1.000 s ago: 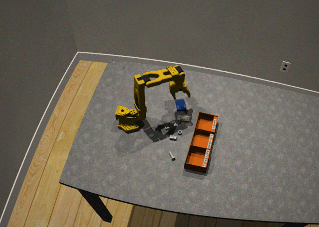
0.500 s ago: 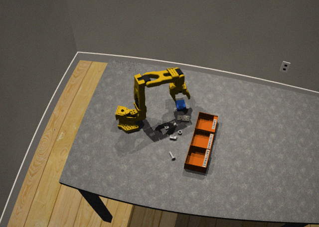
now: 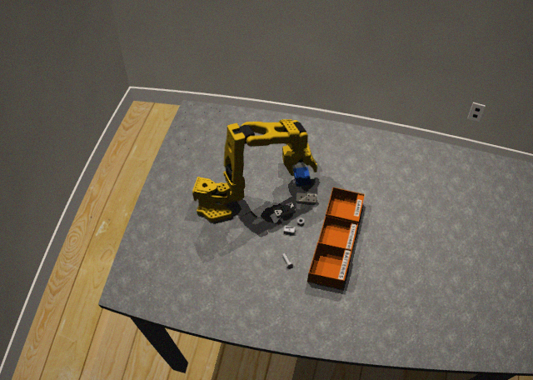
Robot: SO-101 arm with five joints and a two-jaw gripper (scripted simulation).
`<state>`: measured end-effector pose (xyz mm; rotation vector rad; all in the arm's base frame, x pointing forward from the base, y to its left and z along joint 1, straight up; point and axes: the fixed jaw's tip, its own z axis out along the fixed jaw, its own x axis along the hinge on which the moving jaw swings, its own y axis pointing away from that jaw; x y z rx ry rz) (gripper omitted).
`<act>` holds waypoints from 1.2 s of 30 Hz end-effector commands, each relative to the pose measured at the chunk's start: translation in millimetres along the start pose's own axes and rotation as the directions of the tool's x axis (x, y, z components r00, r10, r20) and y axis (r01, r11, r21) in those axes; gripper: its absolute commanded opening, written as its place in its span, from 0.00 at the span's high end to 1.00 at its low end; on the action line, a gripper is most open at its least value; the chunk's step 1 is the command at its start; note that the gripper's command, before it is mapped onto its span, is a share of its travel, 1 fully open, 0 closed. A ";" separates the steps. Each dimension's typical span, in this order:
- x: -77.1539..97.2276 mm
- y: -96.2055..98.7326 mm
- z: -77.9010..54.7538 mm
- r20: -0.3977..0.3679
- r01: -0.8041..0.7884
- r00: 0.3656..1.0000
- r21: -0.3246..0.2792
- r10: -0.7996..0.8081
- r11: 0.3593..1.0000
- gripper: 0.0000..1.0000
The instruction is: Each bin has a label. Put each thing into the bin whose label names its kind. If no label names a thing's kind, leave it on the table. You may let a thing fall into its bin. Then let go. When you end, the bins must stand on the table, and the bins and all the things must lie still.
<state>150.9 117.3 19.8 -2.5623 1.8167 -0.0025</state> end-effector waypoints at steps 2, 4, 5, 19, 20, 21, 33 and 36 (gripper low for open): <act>-3.0 -3.7 1.6 0.012 0.014 1.000 0.032 -0.014 0.999 0.65; -2.9 -3.6 3.0 0.012 0.014 1.000 0.032 -0.014 0.999 0.65; -2.9 -3.5 3.5 0.012 0.014 1.000 0.032 -0.014 0.999 0.65; -2.6 -2.7 10.6 0.007 0.013 1.000 0.018 -0.013 1.000 0.65; -2.6 -2.7 10.6 0.007 0.013 1.000 0.018 -0.013 1.000 0.65; -2.6 -2.7 10.6 0.007 0.013 1.000 0.018 -0.013 1.000 0.65; -2.6 -2.7 10.6 0.007 0.013 1.000 0.018 -0.013 1.000 0.65; -2.6 -2.7 10.6 0.007 0.013 1.000 0.018 -0.013 1.000 0.66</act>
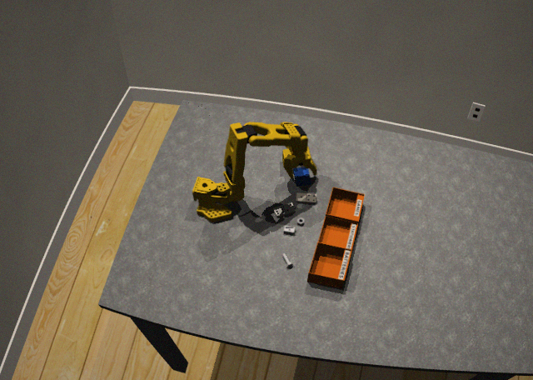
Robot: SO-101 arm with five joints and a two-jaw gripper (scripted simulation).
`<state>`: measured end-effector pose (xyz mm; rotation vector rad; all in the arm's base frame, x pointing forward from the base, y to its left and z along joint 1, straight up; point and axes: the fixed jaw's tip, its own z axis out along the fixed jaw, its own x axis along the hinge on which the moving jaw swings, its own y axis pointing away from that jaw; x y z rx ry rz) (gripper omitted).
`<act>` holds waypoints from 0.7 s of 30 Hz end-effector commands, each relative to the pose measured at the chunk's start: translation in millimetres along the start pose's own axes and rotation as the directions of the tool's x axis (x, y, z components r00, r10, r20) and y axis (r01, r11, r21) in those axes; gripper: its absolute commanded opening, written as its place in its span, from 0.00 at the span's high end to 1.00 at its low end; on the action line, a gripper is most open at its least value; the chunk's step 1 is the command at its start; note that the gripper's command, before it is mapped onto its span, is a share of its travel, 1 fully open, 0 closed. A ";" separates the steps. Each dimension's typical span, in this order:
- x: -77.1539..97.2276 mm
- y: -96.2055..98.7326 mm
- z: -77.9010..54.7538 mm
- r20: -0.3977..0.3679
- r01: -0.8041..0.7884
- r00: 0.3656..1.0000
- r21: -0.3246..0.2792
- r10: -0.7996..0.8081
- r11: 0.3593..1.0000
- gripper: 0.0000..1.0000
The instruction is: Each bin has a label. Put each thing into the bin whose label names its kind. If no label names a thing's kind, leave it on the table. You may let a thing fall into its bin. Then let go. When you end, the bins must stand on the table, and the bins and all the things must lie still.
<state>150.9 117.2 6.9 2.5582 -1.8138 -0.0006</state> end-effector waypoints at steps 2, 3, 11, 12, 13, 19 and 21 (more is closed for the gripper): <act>-2.6 -2.8 -2.3 0.009 0.013 1.000 0.024 -0.013 1.000 0.67; -2.6 -2.8 -2.3 0.009 0.013 1.000 0.024 -0.013 1.000 0.67; -2.6 -2.8 -2.3 0.009 0.013 1.000 0.024 -0.013 1.000 0.72; -2.6 -2.8 -2.3 0.009 0.013 1.000 0.024 -0.013 1.000 0.74; -2.6 -2.8 -2.3 0.009 0.013 1.000 0.024 -0.013 1.000 0.75; -2.6 -2.8 -2.3 0.009 0.013 1.000 0.024 -0.013 1.000 0.83; -2.6 -2.8 -2.3 0.009 0.013 1.000 0.024 -0.013 1.000 0.86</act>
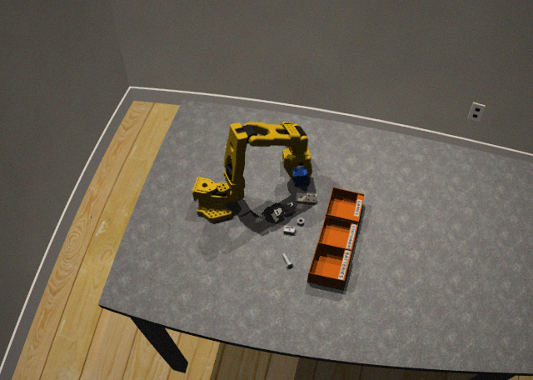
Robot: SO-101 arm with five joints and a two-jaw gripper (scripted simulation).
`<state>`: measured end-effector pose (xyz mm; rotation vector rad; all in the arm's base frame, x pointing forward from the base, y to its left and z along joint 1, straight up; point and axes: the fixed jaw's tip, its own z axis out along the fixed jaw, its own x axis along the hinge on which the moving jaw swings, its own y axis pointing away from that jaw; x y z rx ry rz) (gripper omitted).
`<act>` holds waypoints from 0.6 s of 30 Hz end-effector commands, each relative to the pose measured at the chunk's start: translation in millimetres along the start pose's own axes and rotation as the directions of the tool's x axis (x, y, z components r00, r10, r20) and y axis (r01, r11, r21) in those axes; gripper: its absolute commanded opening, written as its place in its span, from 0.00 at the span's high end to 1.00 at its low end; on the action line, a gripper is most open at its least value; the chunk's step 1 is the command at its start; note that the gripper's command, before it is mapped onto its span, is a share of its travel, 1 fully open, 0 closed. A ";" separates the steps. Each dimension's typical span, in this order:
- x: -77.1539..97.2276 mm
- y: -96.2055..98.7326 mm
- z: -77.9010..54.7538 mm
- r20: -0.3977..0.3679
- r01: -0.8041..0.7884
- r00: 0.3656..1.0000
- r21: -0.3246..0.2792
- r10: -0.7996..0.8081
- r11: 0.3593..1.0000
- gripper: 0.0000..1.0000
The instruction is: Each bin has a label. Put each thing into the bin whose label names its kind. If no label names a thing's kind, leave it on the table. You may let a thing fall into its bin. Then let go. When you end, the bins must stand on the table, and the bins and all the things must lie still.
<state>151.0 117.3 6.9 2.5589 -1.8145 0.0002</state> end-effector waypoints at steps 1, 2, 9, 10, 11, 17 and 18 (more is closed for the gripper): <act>-2.6 -2.6 -2.3 0.009 0.013 1.000 0.023 -0.013 1.000 0.88; -2.6 -2.6 -2.3 0.009 0.013 1.000 0.023 -0.013 1.000 0.89; -2.6 -2.6 -2.3 0.009 0.013 1.000 0.023 -0.013 1.000 0.95; -2.6 -2.6 -2.3 0.009 0.013 1.000 0.023 -0.013 1.000 0.96; -2.6 -2.6 -2.3 0.009 0.013 1.000 0.023 -0.013 1.000 0.97; -2.6 -2.6 -2.3 0.009 0.013 1.000 0.023 -0.013 1.000 1.00; -2.6 -2.6 -2.3 0.009 0.013 1.000 0.023 -0.013 1.000 1.00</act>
